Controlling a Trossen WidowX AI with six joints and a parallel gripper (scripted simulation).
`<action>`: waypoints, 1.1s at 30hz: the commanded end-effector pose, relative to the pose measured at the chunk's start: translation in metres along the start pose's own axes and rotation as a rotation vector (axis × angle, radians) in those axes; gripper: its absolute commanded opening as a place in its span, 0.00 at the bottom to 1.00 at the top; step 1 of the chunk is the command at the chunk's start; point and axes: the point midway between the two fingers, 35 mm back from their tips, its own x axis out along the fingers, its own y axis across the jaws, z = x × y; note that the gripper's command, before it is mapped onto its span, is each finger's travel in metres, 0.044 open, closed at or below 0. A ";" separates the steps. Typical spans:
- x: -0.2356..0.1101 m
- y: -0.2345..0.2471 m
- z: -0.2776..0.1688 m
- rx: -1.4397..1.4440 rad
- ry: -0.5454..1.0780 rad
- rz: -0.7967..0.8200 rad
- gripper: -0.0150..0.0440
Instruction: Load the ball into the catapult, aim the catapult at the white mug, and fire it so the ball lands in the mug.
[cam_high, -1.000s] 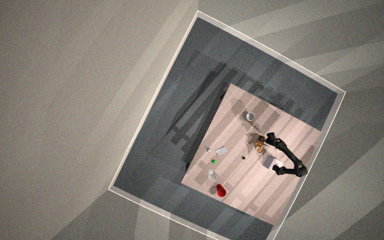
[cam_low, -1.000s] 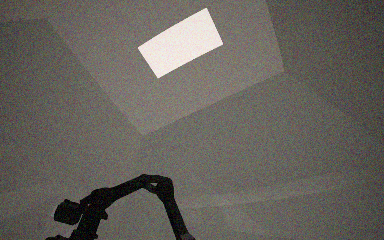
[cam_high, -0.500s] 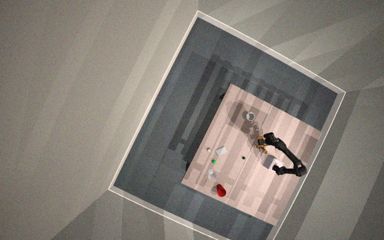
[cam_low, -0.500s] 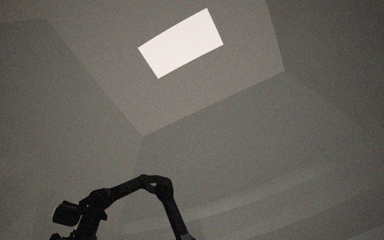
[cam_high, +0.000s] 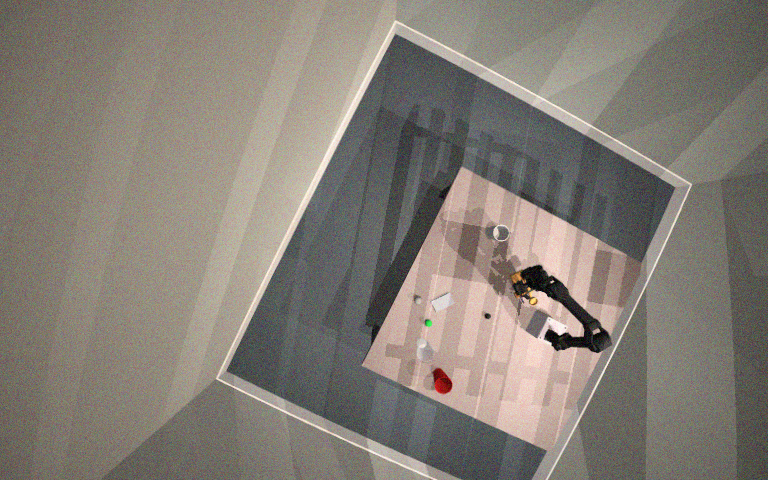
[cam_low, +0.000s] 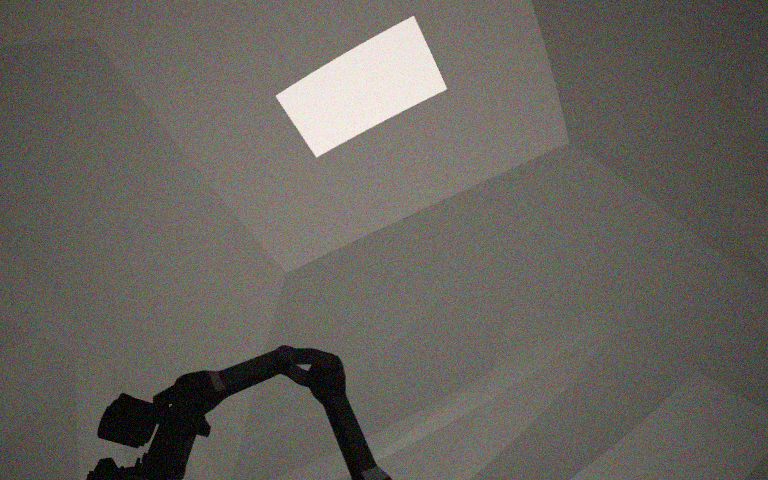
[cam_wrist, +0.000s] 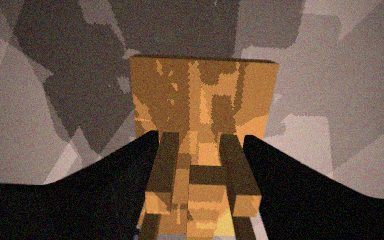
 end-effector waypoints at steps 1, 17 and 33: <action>0.000 0.002 0.002 -0.010 -0.005 0.005 0.25; 0.027 0.003 0.003 -0.010 -0.005 0.005 0.25; 0.044 0.002 0.003 -0.006 -0.004 0.000 0.25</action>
